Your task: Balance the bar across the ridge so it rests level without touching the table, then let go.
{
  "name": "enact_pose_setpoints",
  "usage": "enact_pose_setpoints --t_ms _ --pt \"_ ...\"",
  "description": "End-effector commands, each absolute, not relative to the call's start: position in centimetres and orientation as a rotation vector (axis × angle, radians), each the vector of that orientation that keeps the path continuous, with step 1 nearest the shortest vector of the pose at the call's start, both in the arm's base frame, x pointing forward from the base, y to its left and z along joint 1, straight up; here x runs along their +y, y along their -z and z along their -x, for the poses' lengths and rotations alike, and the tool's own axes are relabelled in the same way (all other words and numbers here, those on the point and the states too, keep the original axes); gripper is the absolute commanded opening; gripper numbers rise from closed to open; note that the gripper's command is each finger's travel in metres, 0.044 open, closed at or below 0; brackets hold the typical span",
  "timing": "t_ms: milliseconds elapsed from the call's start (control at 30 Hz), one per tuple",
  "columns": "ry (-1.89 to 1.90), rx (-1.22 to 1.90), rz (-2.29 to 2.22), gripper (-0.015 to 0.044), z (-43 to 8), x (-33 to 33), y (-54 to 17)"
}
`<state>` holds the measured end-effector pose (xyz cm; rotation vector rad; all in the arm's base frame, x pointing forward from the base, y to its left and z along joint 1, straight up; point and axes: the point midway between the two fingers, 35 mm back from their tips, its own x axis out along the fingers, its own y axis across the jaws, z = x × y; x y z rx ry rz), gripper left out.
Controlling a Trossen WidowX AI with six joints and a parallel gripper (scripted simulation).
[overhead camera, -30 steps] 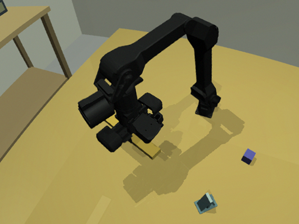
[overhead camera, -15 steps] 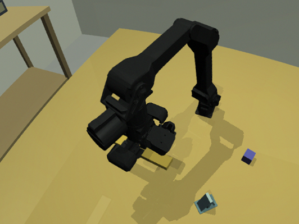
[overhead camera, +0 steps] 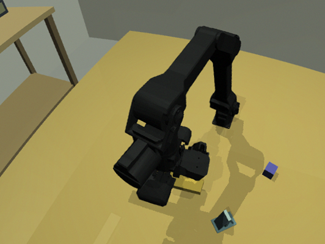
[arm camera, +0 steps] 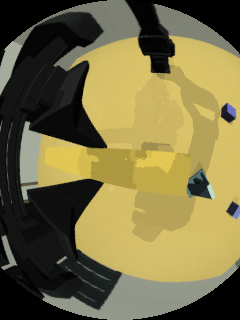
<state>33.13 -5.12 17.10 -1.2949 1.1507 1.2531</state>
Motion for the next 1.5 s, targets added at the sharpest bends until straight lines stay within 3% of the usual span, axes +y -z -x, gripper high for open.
enact_pose_setpoints --t_ms 0,1467 --pt "-1.288 1.12 1.331 0.0 -33.6 -3.9 -17.2" --pt "-1.708 0.731 1.752 0.0 -33.5 12.2 -17.1"
